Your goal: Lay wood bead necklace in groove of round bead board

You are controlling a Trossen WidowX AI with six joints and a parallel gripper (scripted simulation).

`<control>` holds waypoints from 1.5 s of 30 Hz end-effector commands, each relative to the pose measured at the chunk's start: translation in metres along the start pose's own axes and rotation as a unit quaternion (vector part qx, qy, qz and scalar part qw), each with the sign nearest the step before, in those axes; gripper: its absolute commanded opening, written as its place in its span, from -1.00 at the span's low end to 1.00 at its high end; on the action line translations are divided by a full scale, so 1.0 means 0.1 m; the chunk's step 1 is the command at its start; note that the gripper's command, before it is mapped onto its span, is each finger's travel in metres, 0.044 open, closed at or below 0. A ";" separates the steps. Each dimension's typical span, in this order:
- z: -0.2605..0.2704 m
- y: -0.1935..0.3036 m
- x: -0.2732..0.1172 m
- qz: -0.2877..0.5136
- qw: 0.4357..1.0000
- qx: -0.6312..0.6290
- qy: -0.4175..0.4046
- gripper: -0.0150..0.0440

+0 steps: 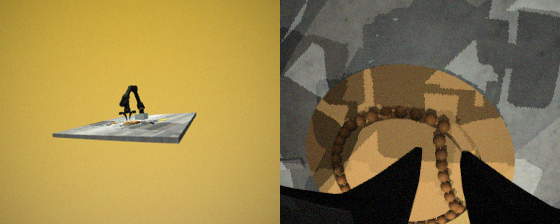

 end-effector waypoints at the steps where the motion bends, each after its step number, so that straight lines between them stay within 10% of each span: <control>1: 0.00 0.00 -0.01 -0.002 1.000 0.000 0.001 -0.08; 27: 0.01 0.02 0.30 0.004 1.000 0.003 -0.001 -0.08; 32: 0.00 0.01 0.28 0.001 1.000 0.001 -0.001 -0.49; 45: 0.00 0.01 0.28 0.001 1.000 0.001 -0.001 -0.49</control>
Point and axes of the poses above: the point midway between the two fingers, 35 mm back from their tips, its own x axis out along the fingers, its own z axis across the jaws, y = z × x, the point moved 7 cm from there along -x, back along the fingers, and after that the axes turned 3 degrees about x, right-handed, at the moved point
